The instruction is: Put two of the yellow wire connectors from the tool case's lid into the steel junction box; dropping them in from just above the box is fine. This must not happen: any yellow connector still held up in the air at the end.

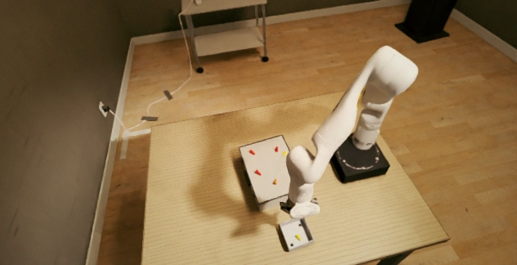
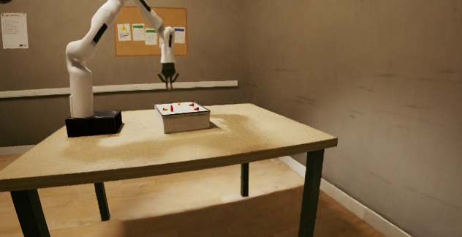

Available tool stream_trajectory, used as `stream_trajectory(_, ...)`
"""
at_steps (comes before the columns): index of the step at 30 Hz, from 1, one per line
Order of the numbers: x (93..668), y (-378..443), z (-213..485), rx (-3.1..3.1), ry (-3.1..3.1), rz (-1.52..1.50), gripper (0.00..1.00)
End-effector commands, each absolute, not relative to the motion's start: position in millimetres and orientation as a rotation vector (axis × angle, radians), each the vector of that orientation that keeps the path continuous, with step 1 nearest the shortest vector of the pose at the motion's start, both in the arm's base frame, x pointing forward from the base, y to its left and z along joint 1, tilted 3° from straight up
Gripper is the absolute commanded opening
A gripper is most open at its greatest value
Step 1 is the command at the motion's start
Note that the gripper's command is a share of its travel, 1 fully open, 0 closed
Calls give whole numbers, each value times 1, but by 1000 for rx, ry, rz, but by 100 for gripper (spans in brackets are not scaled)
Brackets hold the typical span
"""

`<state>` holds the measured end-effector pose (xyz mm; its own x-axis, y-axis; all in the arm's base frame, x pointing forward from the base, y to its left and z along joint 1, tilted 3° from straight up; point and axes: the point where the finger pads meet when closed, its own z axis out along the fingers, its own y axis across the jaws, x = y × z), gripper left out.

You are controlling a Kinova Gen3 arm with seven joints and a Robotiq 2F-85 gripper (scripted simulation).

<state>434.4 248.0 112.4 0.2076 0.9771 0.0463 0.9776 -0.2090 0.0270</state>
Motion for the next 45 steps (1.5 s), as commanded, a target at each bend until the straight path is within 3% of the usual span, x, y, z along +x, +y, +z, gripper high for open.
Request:
stream_trajectory(1,435,248,104,-2436,-1970,-81,18)
stream_trajectory(21,439,252,-16,-2436,-1970,-81,18)
stream_trajectory(35,439,252,-24,-2436,-1970,-81,18)
stream_trajectory(36,439,252,-24,-2436,-1970,-81,36)
stream_trajectory(45,439,252,-24,-2436,-1970,-81,36)
